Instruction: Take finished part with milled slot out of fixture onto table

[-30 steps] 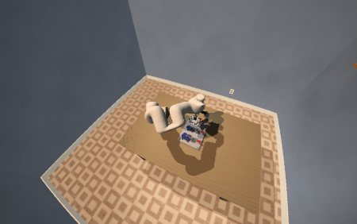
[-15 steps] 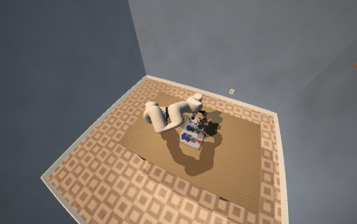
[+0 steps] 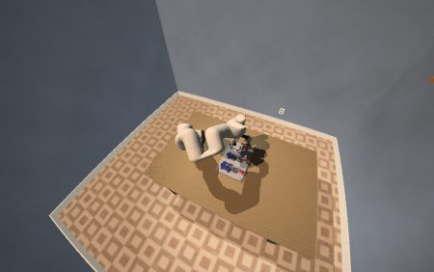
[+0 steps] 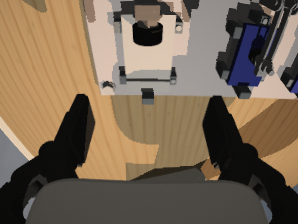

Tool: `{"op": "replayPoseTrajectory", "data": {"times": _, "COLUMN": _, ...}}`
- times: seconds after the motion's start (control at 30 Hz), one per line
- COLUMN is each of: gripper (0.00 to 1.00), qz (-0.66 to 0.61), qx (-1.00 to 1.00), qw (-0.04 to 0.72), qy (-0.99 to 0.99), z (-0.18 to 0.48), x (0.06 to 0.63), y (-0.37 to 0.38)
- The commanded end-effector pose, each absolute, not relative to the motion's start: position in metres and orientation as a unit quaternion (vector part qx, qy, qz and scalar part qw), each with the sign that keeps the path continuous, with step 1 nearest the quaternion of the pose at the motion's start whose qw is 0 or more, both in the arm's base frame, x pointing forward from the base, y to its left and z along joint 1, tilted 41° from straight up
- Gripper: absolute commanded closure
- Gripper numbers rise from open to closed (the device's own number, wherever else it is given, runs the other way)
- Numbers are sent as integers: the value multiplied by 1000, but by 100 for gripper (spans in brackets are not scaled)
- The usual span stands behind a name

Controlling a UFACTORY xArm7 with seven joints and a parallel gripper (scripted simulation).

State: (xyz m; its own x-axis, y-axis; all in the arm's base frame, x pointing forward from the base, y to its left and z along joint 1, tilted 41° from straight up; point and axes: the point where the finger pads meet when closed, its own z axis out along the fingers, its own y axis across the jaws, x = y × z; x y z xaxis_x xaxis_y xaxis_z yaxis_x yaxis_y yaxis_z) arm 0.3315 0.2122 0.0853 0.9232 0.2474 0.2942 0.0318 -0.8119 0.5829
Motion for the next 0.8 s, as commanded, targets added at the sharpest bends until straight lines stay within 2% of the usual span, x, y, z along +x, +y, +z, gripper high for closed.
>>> {"op": "replayPoseTrajectory", "data": {"times": 0.0, "gripper": 0, "qz": 183, "qx": 935, "qw": 296, "qy": 76, "z": 74, "x": 338, "y": 206}}
{"op": "replayPoseTrajectory", "data": {"times": 0.77, "gripper": 0, "qz": 183, "qx": 935, "qw": 296, "qy": 76, "z": 50, "x": 350, "y": 189}}
